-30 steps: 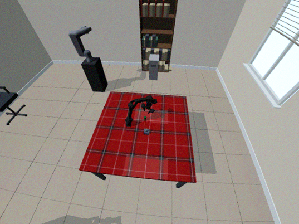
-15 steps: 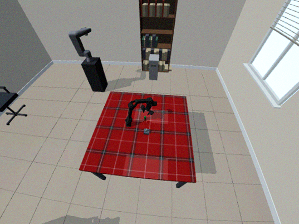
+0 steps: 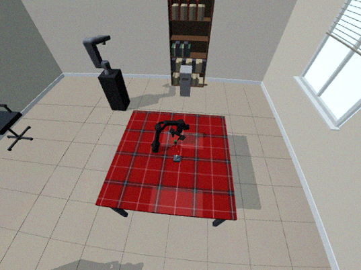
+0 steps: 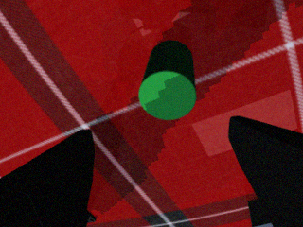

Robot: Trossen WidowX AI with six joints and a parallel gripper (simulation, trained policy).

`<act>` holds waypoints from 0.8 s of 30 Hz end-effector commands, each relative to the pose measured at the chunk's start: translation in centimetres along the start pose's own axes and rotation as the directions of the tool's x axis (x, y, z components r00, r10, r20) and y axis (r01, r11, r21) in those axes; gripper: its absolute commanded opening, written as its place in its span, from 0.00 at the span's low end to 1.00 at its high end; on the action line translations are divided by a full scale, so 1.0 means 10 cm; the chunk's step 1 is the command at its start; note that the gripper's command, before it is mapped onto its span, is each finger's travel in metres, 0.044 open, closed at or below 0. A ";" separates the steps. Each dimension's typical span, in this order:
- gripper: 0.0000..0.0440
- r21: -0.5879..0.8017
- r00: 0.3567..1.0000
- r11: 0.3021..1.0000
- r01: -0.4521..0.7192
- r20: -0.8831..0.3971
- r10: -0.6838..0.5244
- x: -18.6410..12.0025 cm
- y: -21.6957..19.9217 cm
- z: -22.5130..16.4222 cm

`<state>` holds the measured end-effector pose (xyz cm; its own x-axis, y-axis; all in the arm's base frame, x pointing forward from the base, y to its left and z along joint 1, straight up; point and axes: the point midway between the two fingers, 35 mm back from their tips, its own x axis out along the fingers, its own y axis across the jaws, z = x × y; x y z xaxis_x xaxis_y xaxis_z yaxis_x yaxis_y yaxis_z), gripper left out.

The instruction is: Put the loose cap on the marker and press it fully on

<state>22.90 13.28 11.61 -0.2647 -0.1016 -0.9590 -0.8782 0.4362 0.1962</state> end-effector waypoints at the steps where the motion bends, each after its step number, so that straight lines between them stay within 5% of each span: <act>1: 0.64 -0.011 1.000 1.000 -0.010 -0.001 0.010 0.07 0.00 0.01; 24: 0.53 -0.099 1.000 0.995 -0.003 -0.019 0.001 0.53 -0.05 0.05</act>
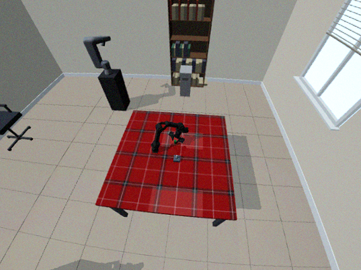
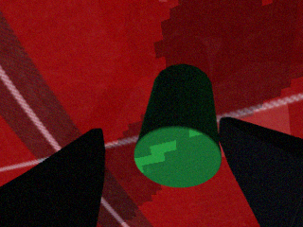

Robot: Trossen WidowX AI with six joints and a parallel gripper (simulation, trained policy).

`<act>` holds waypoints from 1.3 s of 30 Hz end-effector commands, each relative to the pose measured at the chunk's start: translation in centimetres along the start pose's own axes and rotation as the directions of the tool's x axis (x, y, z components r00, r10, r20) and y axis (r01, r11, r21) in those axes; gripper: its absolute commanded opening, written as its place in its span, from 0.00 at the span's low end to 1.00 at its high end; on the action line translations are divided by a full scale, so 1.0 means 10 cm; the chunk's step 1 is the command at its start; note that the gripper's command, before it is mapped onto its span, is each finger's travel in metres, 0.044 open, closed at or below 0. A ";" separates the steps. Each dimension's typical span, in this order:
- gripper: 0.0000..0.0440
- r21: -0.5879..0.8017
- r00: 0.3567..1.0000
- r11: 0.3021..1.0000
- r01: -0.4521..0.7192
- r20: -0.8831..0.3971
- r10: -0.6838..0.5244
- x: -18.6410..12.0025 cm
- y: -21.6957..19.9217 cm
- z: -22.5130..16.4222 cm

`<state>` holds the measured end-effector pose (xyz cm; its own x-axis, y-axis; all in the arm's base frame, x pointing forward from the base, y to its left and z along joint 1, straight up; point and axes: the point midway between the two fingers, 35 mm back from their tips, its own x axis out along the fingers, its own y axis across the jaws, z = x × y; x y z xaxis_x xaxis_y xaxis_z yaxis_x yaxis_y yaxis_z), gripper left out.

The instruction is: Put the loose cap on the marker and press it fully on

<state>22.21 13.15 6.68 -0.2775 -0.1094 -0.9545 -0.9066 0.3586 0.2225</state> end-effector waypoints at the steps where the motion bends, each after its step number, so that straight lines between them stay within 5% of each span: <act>1: 0.52 -0.017 1.000 1.000 0.010 -0.008 -0.010 0.05 -0.01 -0.01; 4: 0.46 -0.026 1.000 0.999 0.019 -0.011 -0.019 0.09 0.00 -0.02; 9: 0.23 -0.032 0.999 0.998 0.050 0.003 -0.050 0.05 -0.02 -0.03; 39: 0.17 0.100 0.974 0.982 0.157 0.148 -0.171 -0.77 -0.50 -0.46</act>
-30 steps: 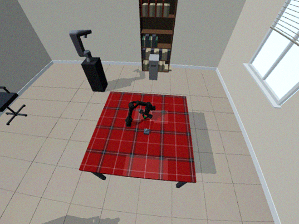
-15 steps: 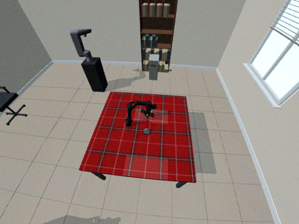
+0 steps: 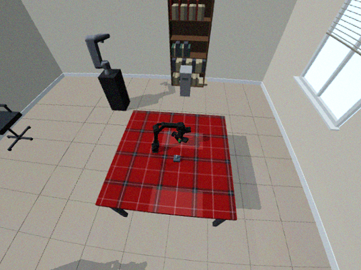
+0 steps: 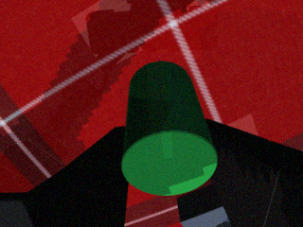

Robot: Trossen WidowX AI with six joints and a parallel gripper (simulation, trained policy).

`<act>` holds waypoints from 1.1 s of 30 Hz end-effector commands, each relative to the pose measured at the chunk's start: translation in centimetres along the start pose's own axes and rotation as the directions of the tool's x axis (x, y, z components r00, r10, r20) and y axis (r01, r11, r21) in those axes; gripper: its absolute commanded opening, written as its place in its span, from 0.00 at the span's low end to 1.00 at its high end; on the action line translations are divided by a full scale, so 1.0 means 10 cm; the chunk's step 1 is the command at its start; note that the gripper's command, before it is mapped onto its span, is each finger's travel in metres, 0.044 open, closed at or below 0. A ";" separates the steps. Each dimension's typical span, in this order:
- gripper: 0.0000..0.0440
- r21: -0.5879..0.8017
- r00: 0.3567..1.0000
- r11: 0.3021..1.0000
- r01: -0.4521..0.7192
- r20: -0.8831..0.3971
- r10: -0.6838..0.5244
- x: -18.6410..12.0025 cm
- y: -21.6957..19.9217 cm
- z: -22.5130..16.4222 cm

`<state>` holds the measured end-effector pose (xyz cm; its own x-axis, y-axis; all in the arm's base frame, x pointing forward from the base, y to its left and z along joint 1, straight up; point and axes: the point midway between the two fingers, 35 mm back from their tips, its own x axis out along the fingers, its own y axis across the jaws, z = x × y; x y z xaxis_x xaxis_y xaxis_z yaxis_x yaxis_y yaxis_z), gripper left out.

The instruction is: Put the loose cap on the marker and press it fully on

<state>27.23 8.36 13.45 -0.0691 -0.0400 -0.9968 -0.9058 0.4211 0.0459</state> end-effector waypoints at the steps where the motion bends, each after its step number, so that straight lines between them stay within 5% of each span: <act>1: 0.17 0.013 1.000 1.000 -0.004 0.010 0.004 -0.05 -0.05 -0.05; 33: 0.04 0.221 0.999 0.974 -0.052 0.019 0.049 -0.23 -0.40 -0.90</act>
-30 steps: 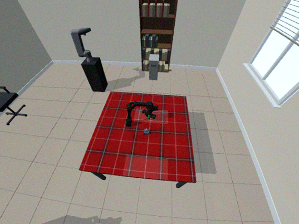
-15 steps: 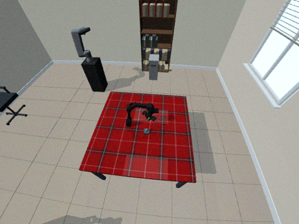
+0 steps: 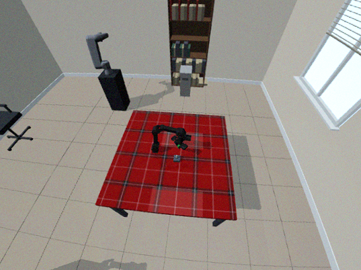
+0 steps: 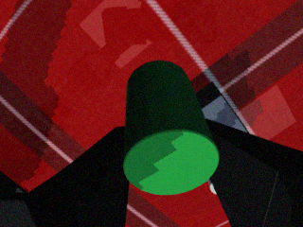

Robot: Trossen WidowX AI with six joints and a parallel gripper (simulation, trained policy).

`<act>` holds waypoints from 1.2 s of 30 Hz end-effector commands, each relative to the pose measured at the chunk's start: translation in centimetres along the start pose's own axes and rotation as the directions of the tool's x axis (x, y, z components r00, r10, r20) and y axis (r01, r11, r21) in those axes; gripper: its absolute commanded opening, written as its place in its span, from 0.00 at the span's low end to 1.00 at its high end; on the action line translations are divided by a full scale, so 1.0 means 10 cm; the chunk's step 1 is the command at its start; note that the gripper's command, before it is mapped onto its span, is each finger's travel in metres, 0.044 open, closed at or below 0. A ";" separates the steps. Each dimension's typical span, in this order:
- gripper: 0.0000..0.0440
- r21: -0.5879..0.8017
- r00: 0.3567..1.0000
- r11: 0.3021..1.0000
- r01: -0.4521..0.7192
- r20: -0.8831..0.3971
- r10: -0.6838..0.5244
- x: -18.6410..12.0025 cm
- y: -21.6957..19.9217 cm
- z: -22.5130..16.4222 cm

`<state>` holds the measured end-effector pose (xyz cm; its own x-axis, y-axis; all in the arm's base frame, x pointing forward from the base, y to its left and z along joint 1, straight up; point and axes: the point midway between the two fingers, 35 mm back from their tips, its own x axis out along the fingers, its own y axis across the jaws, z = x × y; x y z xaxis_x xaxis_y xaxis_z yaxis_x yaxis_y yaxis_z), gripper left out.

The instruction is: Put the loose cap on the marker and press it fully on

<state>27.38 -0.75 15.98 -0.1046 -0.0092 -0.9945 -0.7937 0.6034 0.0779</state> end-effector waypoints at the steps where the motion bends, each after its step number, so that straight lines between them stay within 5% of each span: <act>1: 0.03 0.019 1.000 1.000 -0.006 0.006 0.006 -0.02 -0.04 -0.09; 21: 0.00 0.174 0.999 0.985 -0.015 0.032 0.010 -0.06 -0.33 -0.72; 36: 0.00 0.219 0.998 0.975 -0.041 0.048 0.031 0.11 -0.40 -0.81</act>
<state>25.63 -9.66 15.65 -0.0949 0.0384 -0.9948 -0.6392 0.7637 0.0904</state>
